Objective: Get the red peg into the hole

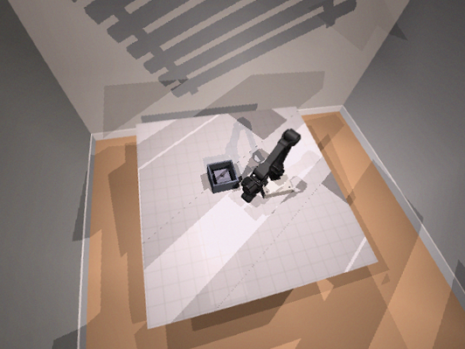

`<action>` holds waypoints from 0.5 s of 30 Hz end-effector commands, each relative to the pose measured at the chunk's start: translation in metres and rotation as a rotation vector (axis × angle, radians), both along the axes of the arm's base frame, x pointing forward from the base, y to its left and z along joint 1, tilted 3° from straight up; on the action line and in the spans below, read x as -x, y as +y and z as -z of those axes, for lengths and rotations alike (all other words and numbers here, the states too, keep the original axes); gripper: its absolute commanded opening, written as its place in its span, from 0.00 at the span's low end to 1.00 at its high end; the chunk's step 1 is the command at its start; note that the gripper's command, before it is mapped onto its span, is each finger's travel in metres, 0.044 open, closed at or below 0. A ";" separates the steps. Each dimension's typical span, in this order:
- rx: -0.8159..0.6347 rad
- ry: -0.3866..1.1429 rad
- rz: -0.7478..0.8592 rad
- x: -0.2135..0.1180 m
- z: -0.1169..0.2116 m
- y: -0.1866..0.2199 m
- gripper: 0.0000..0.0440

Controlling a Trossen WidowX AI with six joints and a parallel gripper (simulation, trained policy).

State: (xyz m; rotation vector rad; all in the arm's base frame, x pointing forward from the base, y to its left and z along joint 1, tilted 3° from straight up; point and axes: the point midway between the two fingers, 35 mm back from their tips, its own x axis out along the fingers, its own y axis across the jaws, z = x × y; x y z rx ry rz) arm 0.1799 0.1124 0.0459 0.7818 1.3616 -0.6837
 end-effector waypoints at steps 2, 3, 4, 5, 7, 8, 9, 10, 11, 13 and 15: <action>0.017 -0.049 -0.034 -0.010 -0.019 -0.005 0.00; 0.022 -0.059 -0.040 -0.013 -0.023 -0.006 0.00; 0.026 -0.069 -0.046 -0.015 -0.027 -0.008 0.00; 0.030 -0.078 -0.050 -0.017 -0.032 -0.009 0.00; 0.039 -0.096 -0.058 -0.022 -0.040 -0.013 0.00; 0.043 -0.104 -0.061 -0.025 -0.045 -0.014 0.00; 0.047 -0.112 -0.063 -0.027 -0.049 -0.016 0.00; 0.052 -0.120 -0.065 -0.030 -0.053 -0.018 0.00; 0.056 -0.127 -0.067 -0.032 -0.057 -0.020 0.00; 0.065 -0.142 -0.068 -0.038 -0.065 -0.024 0.00; 0.074 -0.155 -0.066 -0.044 -0.072 -0.029 0.00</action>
